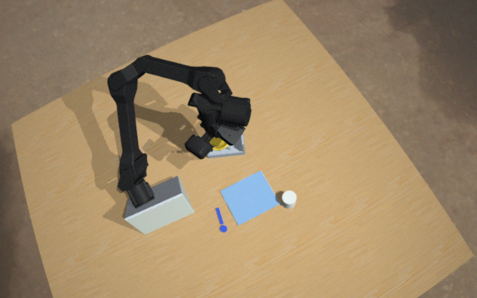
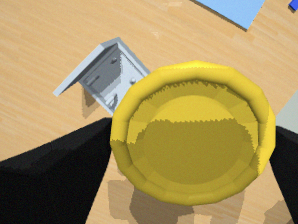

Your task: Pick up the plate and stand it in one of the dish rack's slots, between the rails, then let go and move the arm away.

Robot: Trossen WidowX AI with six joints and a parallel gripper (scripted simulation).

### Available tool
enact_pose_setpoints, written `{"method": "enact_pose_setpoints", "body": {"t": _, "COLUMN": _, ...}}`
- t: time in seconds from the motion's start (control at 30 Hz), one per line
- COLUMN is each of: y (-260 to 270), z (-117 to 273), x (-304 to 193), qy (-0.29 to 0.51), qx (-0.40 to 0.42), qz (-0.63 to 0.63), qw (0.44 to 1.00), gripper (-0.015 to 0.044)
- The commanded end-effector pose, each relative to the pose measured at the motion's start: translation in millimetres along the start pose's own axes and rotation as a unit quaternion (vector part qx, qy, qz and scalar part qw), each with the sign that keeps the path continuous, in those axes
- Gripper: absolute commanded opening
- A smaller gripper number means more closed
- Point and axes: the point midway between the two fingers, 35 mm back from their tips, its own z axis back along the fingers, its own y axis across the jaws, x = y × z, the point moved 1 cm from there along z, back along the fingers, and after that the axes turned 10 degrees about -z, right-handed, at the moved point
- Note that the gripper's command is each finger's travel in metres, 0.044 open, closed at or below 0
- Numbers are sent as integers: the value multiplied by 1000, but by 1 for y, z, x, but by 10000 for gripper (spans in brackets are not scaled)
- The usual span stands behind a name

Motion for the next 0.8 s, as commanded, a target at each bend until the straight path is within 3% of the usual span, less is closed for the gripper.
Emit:
{"method": "enact_pose_setpoints", "body": {"t": 0.0, "y": -3, "z": -3, "x": -22, "qy": 5, "qx": -3, "qz": -79, "qw": 997, "gripper": 0}}
{"method": "enact_pose_setpoints", "body": {"t": 0.6, "y": -24, "z": -12, "x": -96, "qy": 10, "qx": -6, "qz": -380, "qw": 925, "gripper": 0}}
{"method": "enact_pose_setpoints", "body": {"t": 0.77, "y": -27, "z": -13, "x": -102, "qy": 10, "qx": -7, "qz": -404, "qw": 915, "gripper": 0}}
